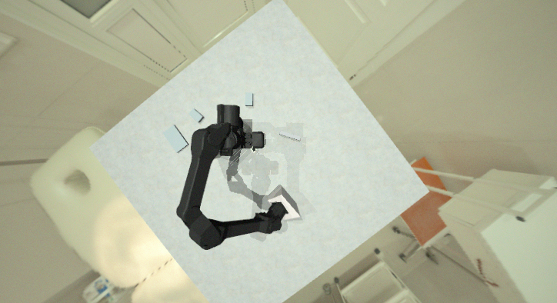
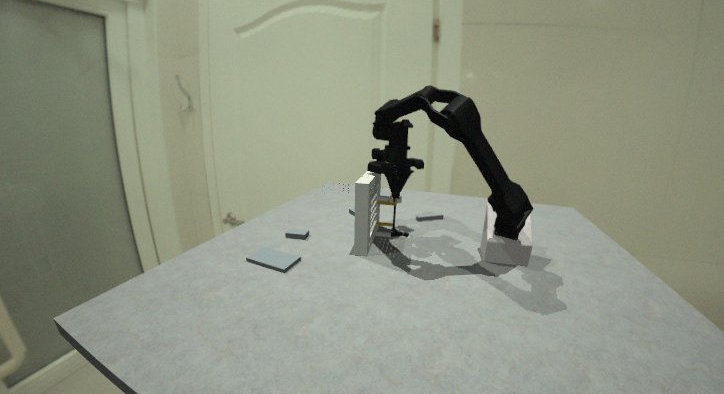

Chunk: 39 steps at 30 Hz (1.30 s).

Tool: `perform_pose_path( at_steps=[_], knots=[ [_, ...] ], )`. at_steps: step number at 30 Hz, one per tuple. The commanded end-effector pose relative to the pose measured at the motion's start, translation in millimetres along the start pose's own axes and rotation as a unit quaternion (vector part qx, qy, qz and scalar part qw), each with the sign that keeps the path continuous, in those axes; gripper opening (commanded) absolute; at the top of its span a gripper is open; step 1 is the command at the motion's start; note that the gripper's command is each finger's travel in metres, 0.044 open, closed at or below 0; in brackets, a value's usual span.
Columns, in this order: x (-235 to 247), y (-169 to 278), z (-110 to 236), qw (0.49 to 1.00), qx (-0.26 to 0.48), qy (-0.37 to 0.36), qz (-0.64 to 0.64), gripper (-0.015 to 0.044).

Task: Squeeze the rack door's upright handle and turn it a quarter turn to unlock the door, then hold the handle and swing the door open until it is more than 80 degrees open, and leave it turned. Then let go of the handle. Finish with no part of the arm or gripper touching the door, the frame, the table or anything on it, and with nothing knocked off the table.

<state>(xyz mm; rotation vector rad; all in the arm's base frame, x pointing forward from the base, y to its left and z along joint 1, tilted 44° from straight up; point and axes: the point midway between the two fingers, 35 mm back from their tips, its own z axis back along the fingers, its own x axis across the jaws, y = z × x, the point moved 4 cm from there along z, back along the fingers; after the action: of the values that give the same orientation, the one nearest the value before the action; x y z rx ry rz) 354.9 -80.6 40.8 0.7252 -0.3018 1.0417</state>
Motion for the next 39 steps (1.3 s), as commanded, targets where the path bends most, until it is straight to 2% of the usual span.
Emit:
perform_pose_path(
  at_steps=[1,10,20,30,39],
  knots=[
    [0.1,-0.4,0.5,0.995,-0.002,0.0,-0.102,0.001],
    [0.1,-0.4,0.5,0.948,-0.002,0.0,-0.318,0.001],
    [0.1,-0.4,0.5,0.844,-0.002,-0.001,-0.536,0.001],
    [0.1,-0.4,0.5,0.835,-0.002,-0.001,-0.55,0.001],
    [0.1,-0.4,0.5,0.835,-0.002,-0.001,-0.55,0.0246]
  ],
)
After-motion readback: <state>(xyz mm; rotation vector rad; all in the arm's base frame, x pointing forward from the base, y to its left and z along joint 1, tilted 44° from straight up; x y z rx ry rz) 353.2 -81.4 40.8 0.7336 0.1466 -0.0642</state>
